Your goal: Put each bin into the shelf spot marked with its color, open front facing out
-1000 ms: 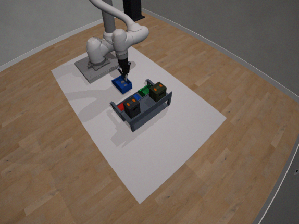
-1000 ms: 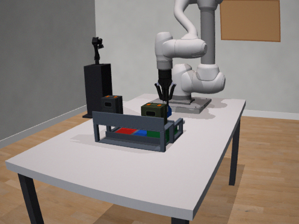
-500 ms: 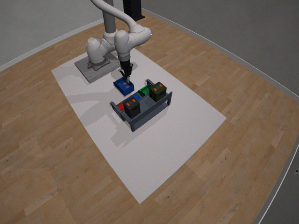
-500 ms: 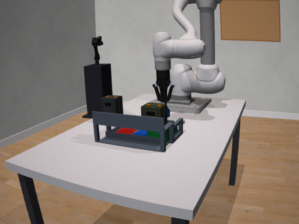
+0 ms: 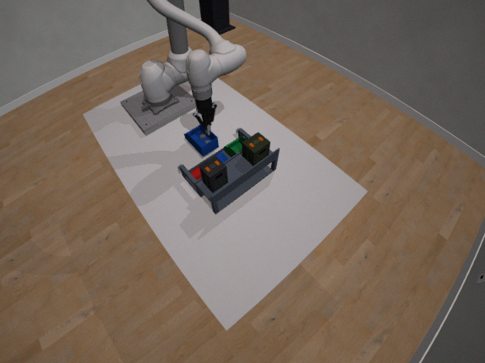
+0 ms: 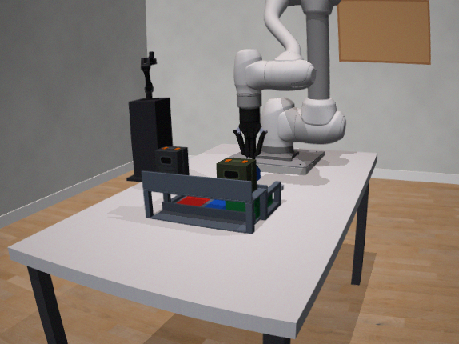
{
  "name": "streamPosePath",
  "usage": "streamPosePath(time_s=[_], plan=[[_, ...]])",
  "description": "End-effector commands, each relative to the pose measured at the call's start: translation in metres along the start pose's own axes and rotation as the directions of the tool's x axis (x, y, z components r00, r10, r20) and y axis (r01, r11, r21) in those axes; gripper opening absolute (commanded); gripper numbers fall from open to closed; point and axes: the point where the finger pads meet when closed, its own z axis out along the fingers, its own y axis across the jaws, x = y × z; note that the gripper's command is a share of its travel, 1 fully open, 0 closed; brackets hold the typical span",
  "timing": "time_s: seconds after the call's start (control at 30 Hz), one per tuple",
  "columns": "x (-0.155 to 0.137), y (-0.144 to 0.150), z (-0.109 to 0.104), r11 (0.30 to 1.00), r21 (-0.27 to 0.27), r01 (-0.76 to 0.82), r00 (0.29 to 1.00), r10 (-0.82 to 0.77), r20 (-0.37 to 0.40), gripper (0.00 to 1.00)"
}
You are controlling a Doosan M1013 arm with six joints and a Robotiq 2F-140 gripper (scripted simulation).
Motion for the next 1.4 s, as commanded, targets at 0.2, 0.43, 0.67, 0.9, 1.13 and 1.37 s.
streamPosePath(time_s=[0.2,0.43,0.67,0.9,1.13,1.37], plan=[[0.0,0.0,-0.0001,1.0,0.0,0.0,1.0,0.0,0.0,0.1],[0.0006,0.0,-0.0006,1.0,0.0,0.0,1.0,0.0,0.012,0.1],[0.0016,0.0,-0.0016,1.0,0.0,0.0,0.999,0.0,0.035,0.1],[0.004,-0.0001,-0.0038,1.0,0.0,0.0,0.996,0.0,0.084,0.1],[0.006,-0.0001,-0.0057,1.0,0.0,0.0,0.992,0.0,0.127,0.1],[0.0087,-0.0001,-0.0083,1.0,-0.001,0.0,0.983,0.0,0.183,0.1]])
